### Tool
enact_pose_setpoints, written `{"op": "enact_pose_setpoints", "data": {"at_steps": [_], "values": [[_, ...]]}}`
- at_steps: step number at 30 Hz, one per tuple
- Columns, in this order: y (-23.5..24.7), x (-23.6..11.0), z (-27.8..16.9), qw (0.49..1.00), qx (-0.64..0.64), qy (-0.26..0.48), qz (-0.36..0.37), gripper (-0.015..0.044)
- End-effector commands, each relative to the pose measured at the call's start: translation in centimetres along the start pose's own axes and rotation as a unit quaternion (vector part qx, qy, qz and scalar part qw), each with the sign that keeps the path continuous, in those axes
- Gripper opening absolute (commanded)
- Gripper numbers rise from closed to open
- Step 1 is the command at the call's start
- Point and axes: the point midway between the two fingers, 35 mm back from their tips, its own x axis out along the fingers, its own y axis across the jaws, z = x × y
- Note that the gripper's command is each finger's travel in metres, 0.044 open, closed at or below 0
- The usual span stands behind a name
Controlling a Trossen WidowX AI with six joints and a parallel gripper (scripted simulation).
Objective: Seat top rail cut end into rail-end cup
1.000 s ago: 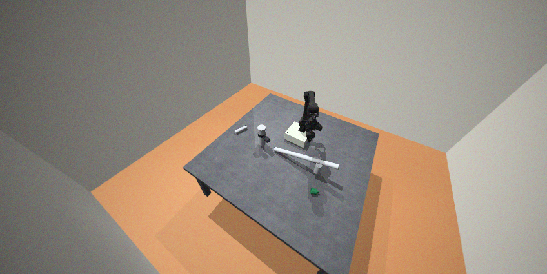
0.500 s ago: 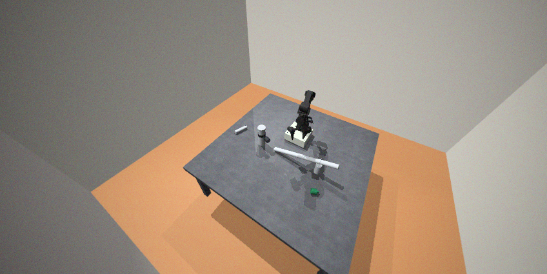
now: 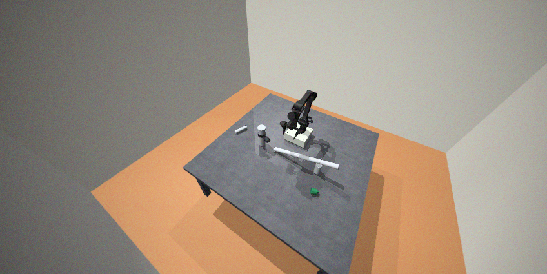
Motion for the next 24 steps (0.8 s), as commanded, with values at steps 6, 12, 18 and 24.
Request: {"op": "enact_pose_setpoints", "data": {"at_steps": [6, 12, 18, 24], "values": [[-1.1, 0.1, 0.3, 1.000, -0.014, -0.005, -0.011, 0.0440], [-5.5, 1.3, 1.0, 0.978, -0.203, 0.005, -0.039, 0.0440], [-10.7, 2.3, 1.0, 0.911, -0.405, 0.030, -0.063, 0.0440], [-15.5, 2.9, 0.4, 0.817, -0.569, 0.063, -0.073, 0.0440]]}}
